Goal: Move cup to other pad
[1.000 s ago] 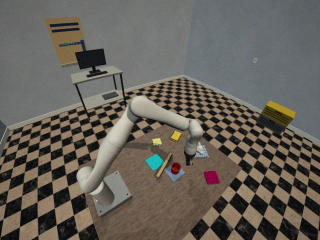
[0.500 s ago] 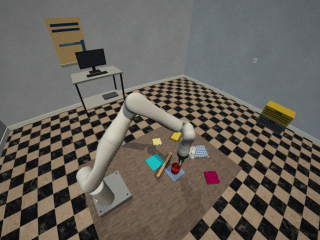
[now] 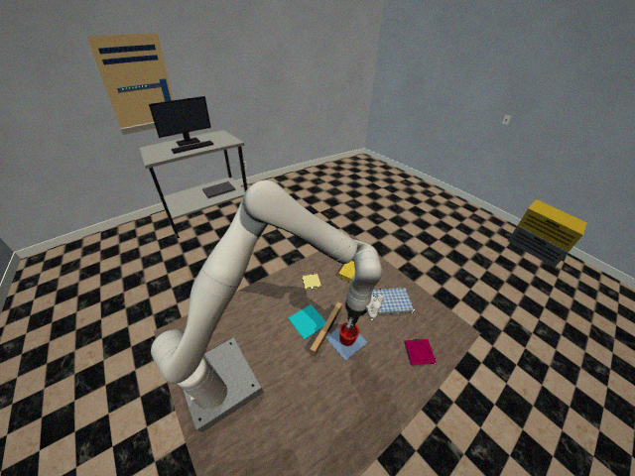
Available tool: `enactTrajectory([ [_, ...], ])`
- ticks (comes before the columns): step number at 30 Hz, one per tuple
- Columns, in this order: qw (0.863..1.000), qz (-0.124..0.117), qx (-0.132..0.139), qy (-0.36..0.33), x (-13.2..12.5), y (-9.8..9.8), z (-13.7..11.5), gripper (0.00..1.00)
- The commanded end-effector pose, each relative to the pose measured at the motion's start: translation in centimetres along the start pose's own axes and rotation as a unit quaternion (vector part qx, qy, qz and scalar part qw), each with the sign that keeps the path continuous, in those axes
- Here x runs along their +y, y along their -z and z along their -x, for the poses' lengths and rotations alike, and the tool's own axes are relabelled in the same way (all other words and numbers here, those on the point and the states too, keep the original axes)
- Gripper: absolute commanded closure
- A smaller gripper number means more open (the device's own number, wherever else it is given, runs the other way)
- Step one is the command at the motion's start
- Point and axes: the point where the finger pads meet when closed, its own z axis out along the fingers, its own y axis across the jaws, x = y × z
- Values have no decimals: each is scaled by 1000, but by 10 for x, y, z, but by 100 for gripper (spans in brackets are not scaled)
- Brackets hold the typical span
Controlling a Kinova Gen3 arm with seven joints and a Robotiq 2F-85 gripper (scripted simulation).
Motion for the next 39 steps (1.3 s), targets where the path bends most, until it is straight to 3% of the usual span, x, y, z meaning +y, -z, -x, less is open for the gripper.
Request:
enactTrajectory([
  [1,1000,-1,0,-3,0,1,2,100],
  [14,1000,-1,-1,-6,0,1,3,100],
  [15,1000,-1,-1,-6,0,1,3,0],
  [39,1000,-1,-1,-6,0,1,3,0],
])
